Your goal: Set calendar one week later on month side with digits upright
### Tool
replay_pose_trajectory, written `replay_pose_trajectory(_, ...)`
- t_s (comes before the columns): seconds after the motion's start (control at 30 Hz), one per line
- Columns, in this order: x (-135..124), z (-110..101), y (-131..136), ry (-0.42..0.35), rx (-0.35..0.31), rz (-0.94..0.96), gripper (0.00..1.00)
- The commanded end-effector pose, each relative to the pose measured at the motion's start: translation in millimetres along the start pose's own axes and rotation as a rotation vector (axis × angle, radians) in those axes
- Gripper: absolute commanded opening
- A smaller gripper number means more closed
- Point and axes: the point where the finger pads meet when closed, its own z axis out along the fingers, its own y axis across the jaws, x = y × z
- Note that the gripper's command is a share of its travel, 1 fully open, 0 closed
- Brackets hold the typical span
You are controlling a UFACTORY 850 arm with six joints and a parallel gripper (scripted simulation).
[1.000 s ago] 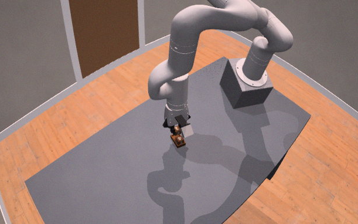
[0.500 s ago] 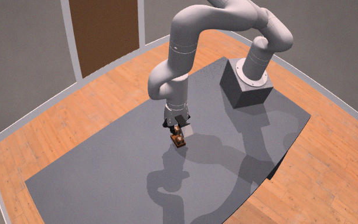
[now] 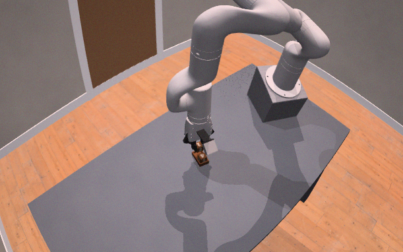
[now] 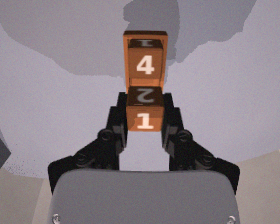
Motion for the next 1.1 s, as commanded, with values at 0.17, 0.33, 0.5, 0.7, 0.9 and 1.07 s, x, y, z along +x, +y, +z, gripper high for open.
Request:
replay_pose_trajectory(0.17, 0, 0, 1, 0.0, -0.001, 0.0, 0.27)
replay_pose_trajectory(0.33, 0, 0, 1, 0.0, -0.001, 0.0, 0.27)
replay_pose_trajectory(0.5, 0, 1, 1, 0.0, -0.001, 0.0, 0.27)
replay_pose_trajectory(0.7, 0, 4, 1, 0.0, -0.001, 0.0, 0.27)
replay_pose_trajectory(0.9, 0, 8, 1, 0.0, -0.001, 0.0, 0.27)
replay_pose_trajectory(1.07, 0, 12, 1, 0.0, -0.001, 0.0, 0.27)
